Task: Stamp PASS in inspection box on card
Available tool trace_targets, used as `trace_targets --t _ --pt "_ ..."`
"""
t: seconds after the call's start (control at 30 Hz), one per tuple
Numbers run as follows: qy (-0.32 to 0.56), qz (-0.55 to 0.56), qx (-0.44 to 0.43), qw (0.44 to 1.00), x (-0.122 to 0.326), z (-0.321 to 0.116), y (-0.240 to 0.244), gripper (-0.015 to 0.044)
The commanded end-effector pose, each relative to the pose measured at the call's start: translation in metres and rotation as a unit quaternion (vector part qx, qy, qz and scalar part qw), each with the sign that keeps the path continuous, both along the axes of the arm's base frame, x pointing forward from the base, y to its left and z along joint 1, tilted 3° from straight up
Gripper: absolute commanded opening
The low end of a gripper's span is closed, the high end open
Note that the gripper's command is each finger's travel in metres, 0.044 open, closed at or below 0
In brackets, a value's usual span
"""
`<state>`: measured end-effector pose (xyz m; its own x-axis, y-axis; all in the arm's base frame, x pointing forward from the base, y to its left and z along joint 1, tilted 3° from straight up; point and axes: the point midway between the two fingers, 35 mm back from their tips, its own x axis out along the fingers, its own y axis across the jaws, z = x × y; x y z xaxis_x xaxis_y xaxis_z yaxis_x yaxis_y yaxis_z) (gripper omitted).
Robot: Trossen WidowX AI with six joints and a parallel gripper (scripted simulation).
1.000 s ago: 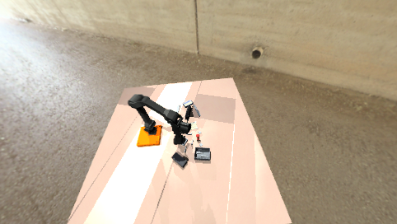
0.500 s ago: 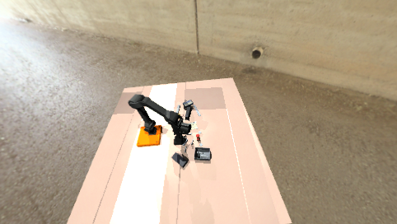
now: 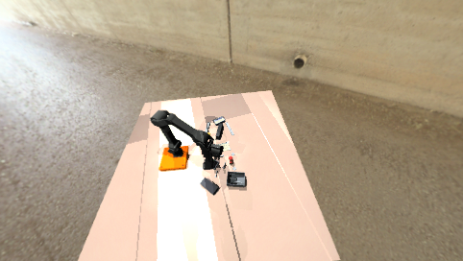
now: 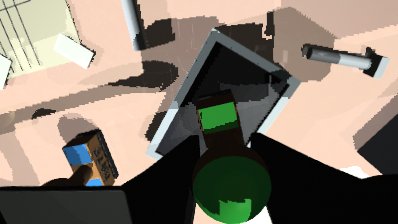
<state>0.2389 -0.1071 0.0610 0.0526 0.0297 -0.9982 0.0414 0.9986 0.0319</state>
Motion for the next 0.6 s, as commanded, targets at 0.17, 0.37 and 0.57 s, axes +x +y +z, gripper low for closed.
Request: trace_targets --t 0.17,0.37,0.57 --pt "0.001 -0.003 0.003 1.000 -0.0007 -0.0066 0.0013 0.0000" --pt "0.001 -0.003 0.003 1.000 -0.0009 -0.0100 0.0016 0.0000" --pt "0.001 -0.002 0.003 1.000 -0.0008 -0.0106 0.0016 0.0000"
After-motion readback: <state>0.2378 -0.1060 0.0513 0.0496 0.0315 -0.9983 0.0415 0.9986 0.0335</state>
